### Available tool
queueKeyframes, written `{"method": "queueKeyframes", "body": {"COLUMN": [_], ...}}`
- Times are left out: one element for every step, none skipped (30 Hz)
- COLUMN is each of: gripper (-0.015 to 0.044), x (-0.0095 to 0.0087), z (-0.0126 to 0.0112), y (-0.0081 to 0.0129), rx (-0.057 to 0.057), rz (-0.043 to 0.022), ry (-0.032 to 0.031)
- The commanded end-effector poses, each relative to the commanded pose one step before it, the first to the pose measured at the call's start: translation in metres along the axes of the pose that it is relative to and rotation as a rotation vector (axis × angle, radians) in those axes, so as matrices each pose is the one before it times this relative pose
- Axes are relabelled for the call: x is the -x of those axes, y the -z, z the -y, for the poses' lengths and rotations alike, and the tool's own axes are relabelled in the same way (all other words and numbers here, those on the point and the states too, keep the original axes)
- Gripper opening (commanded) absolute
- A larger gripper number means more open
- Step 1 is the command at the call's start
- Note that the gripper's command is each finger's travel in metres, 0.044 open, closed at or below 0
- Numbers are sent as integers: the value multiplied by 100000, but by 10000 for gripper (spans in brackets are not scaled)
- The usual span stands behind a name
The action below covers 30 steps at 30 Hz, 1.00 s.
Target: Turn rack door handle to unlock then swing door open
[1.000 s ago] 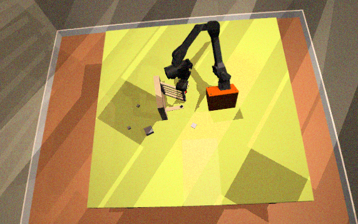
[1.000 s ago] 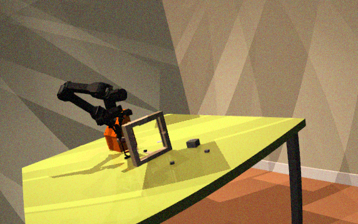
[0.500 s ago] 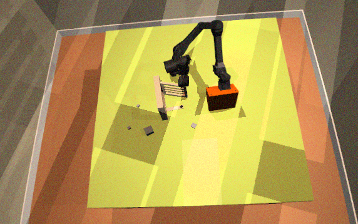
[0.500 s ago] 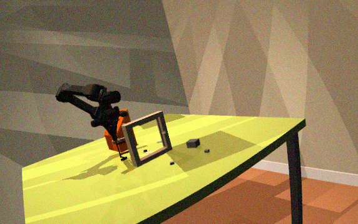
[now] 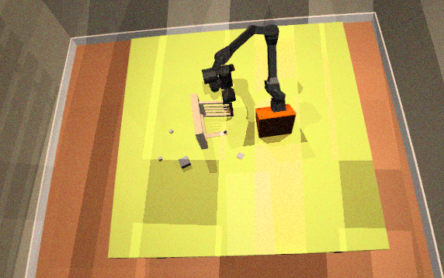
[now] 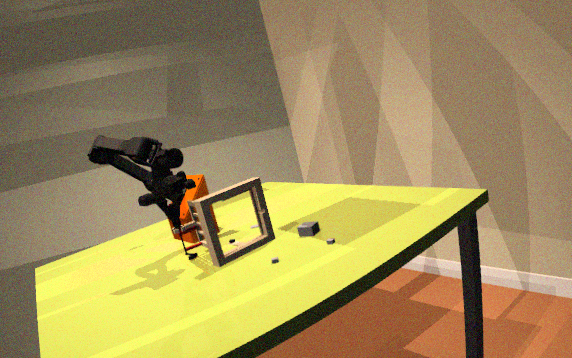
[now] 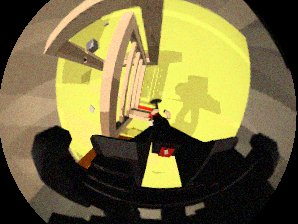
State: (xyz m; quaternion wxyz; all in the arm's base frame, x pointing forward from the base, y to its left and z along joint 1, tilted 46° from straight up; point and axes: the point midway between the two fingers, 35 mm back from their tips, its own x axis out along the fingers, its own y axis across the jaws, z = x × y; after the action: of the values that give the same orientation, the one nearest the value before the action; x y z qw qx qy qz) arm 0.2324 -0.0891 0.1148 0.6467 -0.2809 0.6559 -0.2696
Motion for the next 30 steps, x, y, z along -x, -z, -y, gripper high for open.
{"method": "queueKeyframes", "body": {"gripper": [14,14,14,14,14,14,14,14,14,14,14,14,14,14,14,14,14,14,14,14,14,14,14,41,67,93,119,146,172,198], "x": [30,1,1,1,1,1,1,0,0,0,0,0,0,0,0,0,0,0,0,0,0,0,0,0,0,0,0,0,0,0], "z": [822,182,184,178,182,184,185,189,188,153,92,31,12,0,0,0,0,0,0,0,0,0,0,0,0,0,0,0,0,0], "y": [-272,-39,-35,-42,-39,-35,-33,-29,-25,-15,-7,-2,7,0,0,0,0,0,0,0,0,0,0,0,0,0,0,0,0,0], "rx": [5954,1242,1241,1228,1244,1244,1234,1253,1238,957,574,191,0,0,0,0,0,0,0,0,0,0,0,0,0,0,0,0,0,0], "rz": [186,3,2,3,3,2,2,1,0,0,-1,0,0,0,0,0,0,0,0,0,0,0,0,0,0,0,0,0,0,0], "ry": [498,7,10,5,7,10,10,13,16,14,9,3,0,0,0,0,0,0,0,0,0,0,0,0,0,0,0,0,0,0]}}
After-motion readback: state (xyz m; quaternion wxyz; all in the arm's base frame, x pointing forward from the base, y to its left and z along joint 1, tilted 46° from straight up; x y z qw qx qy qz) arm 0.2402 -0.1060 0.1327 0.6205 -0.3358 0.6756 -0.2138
